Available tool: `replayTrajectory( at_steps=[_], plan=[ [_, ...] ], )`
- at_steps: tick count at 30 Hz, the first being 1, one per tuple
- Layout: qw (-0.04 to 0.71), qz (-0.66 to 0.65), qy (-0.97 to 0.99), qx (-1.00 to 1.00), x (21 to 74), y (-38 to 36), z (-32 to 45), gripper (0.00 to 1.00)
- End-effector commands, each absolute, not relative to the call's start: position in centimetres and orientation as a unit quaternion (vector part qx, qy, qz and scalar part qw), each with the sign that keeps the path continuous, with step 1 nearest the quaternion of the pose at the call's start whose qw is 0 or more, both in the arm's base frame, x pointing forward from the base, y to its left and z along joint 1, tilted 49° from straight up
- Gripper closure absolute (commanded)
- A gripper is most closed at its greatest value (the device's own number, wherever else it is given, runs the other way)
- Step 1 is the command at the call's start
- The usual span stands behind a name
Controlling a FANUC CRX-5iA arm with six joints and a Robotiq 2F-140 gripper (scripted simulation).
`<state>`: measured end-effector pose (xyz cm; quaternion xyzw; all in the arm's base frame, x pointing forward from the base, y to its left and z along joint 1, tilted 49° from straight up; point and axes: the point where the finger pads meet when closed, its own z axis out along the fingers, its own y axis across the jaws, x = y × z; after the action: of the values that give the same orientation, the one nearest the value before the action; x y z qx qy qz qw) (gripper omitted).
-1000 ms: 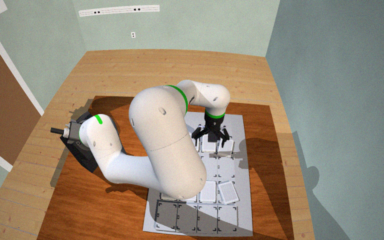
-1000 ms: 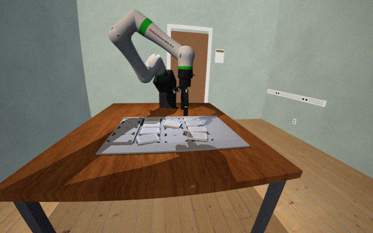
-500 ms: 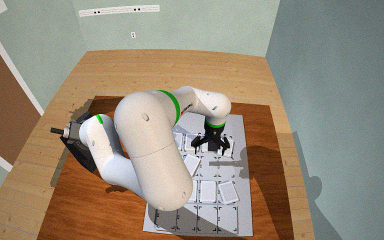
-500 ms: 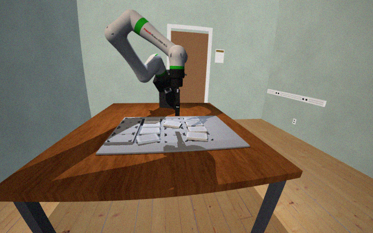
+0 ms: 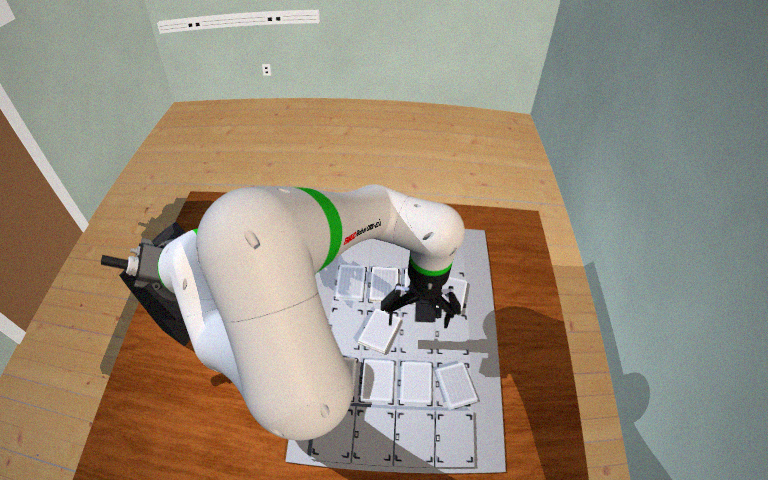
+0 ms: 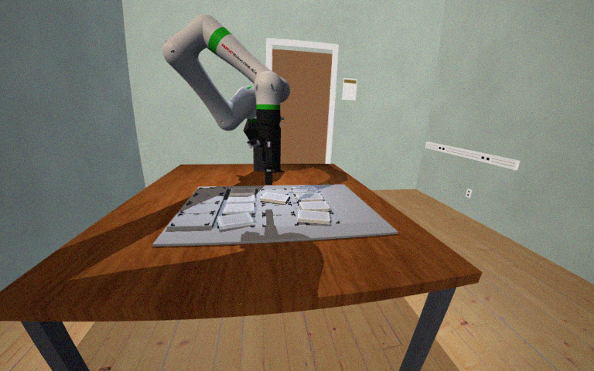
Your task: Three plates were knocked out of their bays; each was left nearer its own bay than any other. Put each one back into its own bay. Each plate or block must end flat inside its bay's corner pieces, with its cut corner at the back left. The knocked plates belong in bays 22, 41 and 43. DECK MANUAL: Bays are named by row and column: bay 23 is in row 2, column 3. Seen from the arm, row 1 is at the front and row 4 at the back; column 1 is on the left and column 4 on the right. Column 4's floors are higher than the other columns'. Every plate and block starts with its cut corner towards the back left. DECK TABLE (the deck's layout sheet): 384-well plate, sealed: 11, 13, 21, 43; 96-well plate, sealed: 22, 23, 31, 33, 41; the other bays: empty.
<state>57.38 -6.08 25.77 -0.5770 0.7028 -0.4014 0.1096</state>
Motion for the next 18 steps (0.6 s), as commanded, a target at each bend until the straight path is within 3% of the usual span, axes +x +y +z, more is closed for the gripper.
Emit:
replayTrajectory(
  at_steps=[1, 18],
  plan=[
    [0.11, -0.401, 0.703, -0.577, 56.9, -7.4, 26.3, 0.0],
    [0.11, -0.401, 0.703, -0.577, 55.1, -12.8, 28.2, 0.0]
  ],
)
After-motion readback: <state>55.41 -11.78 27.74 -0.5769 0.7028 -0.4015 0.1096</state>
